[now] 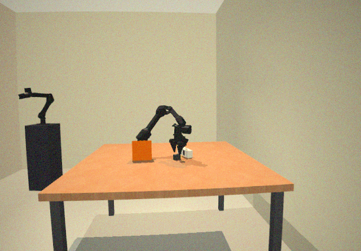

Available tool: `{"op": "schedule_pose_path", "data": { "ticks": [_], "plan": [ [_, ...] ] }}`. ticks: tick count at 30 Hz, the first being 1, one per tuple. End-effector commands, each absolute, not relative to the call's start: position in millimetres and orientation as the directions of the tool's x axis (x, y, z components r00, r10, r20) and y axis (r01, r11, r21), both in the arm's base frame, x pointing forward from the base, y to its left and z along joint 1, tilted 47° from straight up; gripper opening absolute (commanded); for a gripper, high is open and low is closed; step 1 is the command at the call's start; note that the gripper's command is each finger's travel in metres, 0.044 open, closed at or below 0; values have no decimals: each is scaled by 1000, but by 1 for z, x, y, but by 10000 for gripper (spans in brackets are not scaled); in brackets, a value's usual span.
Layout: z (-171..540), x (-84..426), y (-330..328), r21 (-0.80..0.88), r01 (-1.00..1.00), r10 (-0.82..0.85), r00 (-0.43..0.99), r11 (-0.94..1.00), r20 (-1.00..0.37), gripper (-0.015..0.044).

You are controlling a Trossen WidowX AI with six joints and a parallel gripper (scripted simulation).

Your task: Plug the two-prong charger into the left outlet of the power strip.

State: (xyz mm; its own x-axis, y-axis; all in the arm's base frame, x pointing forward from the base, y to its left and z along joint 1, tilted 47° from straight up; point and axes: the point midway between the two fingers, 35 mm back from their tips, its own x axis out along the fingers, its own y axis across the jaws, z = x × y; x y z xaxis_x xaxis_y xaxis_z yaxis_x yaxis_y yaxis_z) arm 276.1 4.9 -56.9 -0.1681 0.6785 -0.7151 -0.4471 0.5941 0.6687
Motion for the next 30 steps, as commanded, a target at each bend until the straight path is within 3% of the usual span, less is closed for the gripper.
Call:
{"op": "schedule_pose_path", "data": {
  "ticks": [1,26,30],
  "plan": [
    [-64,272,11,680,-434,684,-178,591,-708,440],
    [-85,267,34,682,-434,686,-178,589,-706,440],
    [-82,270,33,673,-446,681,-172,590,-712,335]
  ]
}}
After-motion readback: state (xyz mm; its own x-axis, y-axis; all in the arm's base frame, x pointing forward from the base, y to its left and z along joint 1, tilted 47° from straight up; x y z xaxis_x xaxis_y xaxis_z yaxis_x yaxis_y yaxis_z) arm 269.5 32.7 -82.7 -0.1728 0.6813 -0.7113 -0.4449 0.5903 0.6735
